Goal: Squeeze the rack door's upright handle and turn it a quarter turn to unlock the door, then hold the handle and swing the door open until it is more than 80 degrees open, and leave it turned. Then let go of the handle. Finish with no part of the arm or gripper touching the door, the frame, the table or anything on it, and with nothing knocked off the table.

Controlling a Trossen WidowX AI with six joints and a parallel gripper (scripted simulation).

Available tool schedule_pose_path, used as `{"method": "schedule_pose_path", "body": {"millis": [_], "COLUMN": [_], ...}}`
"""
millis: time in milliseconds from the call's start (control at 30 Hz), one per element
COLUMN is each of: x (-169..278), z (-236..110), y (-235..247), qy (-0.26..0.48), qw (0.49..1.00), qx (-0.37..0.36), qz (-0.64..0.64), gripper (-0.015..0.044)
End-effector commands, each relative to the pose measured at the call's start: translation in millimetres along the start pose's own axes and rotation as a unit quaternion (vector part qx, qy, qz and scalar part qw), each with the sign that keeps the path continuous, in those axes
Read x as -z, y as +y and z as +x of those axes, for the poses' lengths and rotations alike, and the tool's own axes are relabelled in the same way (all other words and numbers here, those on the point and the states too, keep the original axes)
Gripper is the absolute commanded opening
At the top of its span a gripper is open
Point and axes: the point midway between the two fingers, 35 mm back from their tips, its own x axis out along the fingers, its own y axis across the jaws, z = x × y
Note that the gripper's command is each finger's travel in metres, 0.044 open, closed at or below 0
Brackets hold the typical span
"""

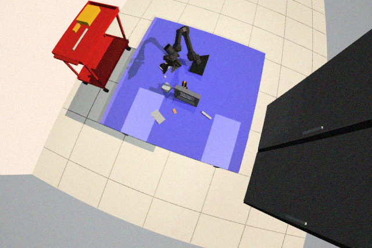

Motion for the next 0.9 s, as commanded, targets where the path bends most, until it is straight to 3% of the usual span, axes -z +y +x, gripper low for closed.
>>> {"method": "schedule_pose_path", "body": {"millis": [0,133,867], "x": [0.4,10.1,102.2], "z": [0.3,7.1,33.3], "y": [0.1,3.8,29.9], "qy": [0.001,0.029,0.329], "qw": [1.0,1.0,0.939], "qx": [0.0,0.001,0.082], "qz": [0.0,0.008,0.053], "gripper": [0.0374,0.0289,0.0289]}}
